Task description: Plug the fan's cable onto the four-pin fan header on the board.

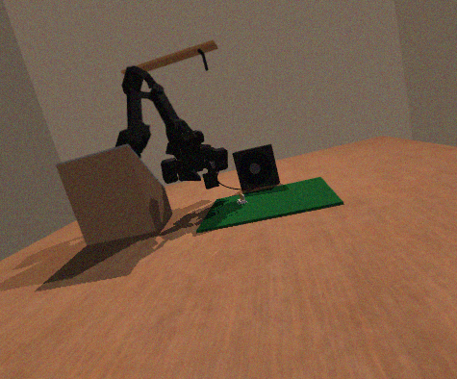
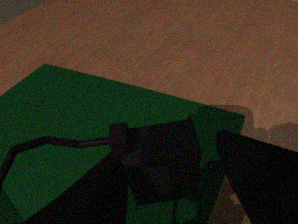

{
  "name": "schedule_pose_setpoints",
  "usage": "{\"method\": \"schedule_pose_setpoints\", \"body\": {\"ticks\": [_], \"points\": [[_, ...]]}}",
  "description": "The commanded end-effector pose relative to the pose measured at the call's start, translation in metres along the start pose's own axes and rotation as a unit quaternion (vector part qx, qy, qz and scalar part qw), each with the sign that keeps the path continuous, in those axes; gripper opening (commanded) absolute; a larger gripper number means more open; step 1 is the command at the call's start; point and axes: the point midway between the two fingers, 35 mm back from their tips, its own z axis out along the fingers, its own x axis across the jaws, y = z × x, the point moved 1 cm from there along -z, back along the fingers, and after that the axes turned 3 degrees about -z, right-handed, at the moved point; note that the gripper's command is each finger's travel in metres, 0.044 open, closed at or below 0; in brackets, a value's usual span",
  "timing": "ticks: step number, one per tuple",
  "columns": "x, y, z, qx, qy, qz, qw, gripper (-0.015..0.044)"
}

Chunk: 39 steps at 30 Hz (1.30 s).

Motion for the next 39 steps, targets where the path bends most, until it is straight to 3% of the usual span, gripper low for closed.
{"method": "schedule_pose_setpoints", "body": {"ticks": [1,21,39], "points": [[-0.004,-0.001,0.005,0.027,-0.034,-0.021,0.999,0.0205],[-0.022,-0.004,0.025,0.219,-0.145,-0.091,0.960,0.0205],[-0.019,-0.001,0.030,0.411,-0.112,-0.088,0.901,0.0205]]}}
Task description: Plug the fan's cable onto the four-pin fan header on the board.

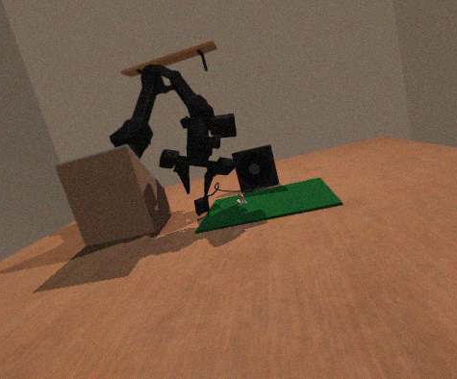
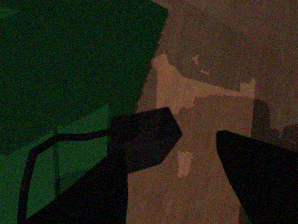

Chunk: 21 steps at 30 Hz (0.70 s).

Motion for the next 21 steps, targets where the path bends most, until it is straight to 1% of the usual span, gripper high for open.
{"method": "schedule_pose_setpoints", "body": {"ticks": [1,12,21], "points": [[0.002,0.002,-0.002,0.043,0.023,-0.009,0.999,0.0205],[0.010,0.012,-0.013,0.133,0.117,-0.028,0.984,0.0205],[0.016,0.027,-0.028,0.175,0.219,-0.040,0.959,0.0205]]}}
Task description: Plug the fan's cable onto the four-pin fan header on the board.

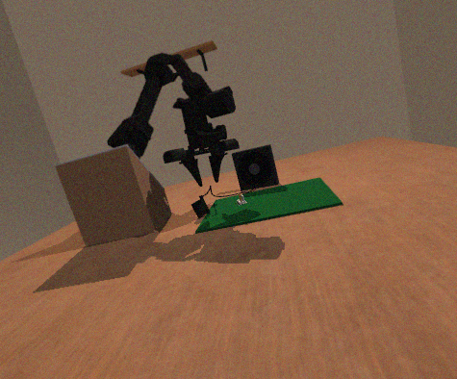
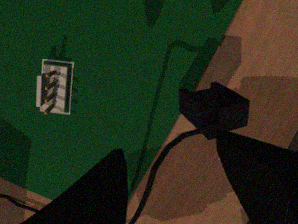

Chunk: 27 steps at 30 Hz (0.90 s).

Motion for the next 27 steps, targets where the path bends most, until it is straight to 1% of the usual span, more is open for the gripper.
{"method": "schedule_pose_setpoints", "body": {"ticks": [1,2,3,6,8,12,15,18,24,27], "points": [[0.004,0.004,-0.007,0.016,0.043,-0.009,0.999,0.0205],[0.001,0.001,-0.002,0.003,0.011,-0.002,1.000,0.0205],[0.001,0.001,-0.002,0.003,0.011,-0.002,1.000,0.0205],[0.001,0.001,-0.002,0.003,0.011,-0.002,1.000,0.0284],[0.000,0.002,-0.005,0.005,0.015,-0.027,1.000,0.0336],[-0.010,0.006,-0.021,-0.001,0.016,-0.164,0.986,0.0440],[-0.019,0.008,-0.033,-0.003,0.017,-0.270,0.963,0.0440],[-0.028,0.009,-0.045,-0.005,0.019,-0.373,0.928,0.0440],[-0.045,0.006,-0.069,-0.010,0.028,-0.566,0.824,0.0440],[-0.052,0.003,-0.079,-0.013,0.034,-0.616,0.787,0.0440]]}}
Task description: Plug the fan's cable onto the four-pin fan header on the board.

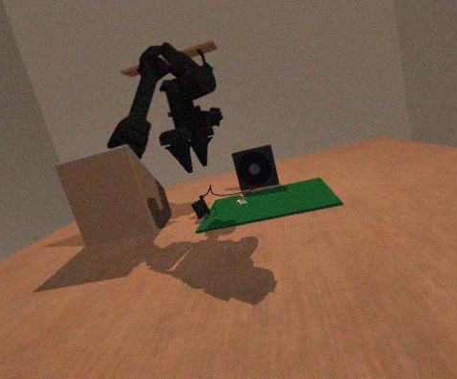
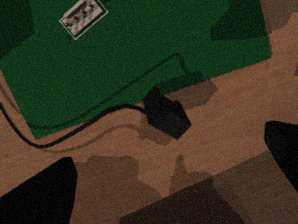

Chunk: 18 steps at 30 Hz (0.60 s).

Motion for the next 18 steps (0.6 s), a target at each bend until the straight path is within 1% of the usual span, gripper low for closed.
{"method": "schedule_pose_setpoints", "body": {"ticks": [1,5,18], "points": [[-0.0145,-0.0209,-0.0383,-0.005,0.009,-0.305,0.952,0.0440],[-0.0157,-0.0246,-0.0437,-0.008,0.012,-0.379,0.925,0.0440],[-0.0157,-0.0248,-0.0439,-0.008,0.012,-0.382,0.924,0.0440]]}}
